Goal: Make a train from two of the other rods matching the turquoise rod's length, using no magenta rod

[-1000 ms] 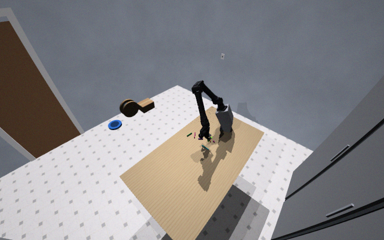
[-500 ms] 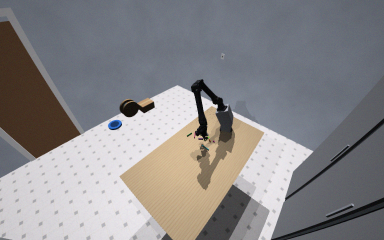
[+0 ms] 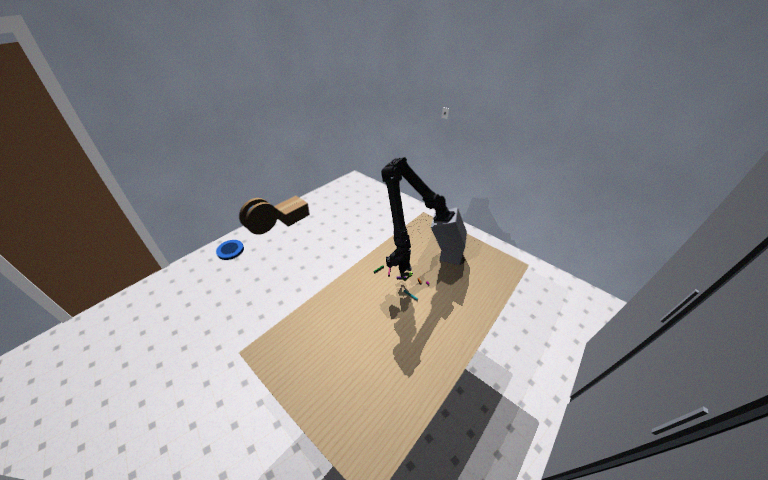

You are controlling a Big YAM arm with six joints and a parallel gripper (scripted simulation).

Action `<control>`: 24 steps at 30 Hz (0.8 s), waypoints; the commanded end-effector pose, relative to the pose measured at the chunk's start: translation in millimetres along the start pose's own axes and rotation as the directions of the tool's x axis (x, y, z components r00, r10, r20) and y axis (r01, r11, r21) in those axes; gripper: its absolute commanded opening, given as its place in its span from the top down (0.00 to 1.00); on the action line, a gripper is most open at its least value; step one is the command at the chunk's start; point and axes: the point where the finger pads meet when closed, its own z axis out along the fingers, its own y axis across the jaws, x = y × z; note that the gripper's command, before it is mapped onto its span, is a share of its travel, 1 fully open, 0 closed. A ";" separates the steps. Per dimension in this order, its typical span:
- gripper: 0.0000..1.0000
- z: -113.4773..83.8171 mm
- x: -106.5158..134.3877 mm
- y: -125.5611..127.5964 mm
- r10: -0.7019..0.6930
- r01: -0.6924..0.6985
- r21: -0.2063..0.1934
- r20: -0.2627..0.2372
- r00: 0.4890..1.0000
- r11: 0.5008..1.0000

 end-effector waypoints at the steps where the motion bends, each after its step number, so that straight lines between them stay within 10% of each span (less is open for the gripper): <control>1: 0.00 -12.4 -13.9 9.8 0.051 -0.050 -0.029 0.034 0.998 0.998; 24: 0.00 -12.9 -34.7 -18.5 0.382 -0.381 -0.037 0.025 0.924 0.924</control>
